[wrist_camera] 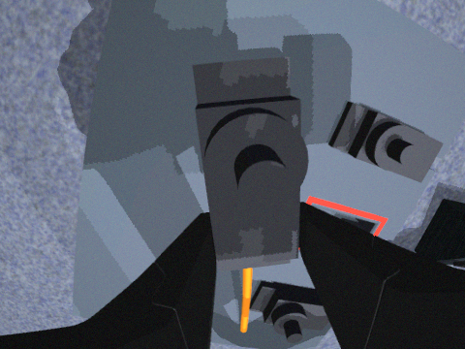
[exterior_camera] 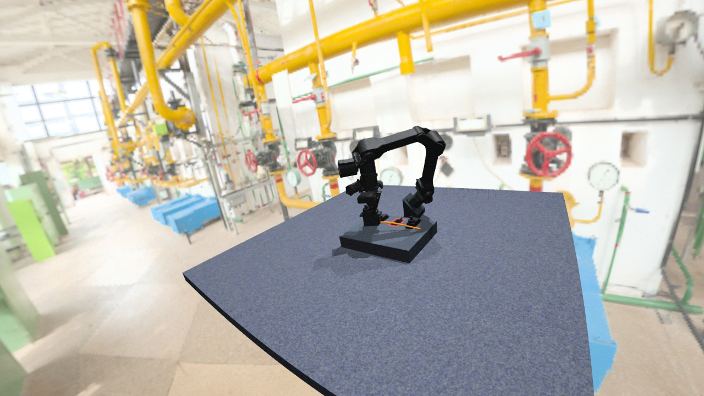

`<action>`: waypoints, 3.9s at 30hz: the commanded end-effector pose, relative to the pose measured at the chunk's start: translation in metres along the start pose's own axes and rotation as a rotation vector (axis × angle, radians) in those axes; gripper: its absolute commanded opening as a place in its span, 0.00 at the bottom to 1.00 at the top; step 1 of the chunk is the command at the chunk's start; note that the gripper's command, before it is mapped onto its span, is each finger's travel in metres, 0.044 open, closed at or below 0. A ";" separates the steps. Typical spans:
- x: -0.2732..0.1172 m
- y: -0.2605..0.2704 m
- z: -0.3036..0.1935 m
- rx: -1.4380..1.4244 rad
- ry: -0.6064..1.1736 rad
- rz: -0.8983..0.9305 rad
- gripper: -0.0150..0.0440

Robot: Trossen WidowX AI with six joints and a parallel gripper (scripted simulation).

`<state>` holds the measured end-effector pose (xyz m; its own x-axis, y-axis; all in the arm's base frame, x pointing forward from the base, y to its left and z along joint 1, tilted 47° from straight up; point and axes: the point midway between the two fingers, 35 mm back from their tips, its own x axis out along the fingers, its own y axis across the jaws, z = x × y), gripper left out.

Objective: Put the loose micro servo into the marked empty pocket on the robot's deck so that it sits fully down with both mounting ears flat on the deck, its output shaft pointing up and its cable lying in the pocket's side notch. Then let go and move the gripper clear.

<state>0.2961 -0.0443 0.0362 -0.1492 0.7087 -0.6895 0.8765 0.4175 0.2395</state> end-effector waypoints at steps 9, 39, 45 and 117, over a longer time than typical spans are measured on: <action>-0.001 0.014 -0.032 -0.031 0.000 0.007 0.25; -0.001 0.014 -0.032 -1.033 -0.003 0.006 0.25; -0.001 0.014 -0.032 -1.151 -0.004 0.006 0.25; 0.023 -0.084 -0.076 -1.146 0.001 0.004 0.25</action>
<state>0.1836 -0.0219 0.0526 -0.1533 0.7090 -0.6884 -0.0586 0.6889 0.7225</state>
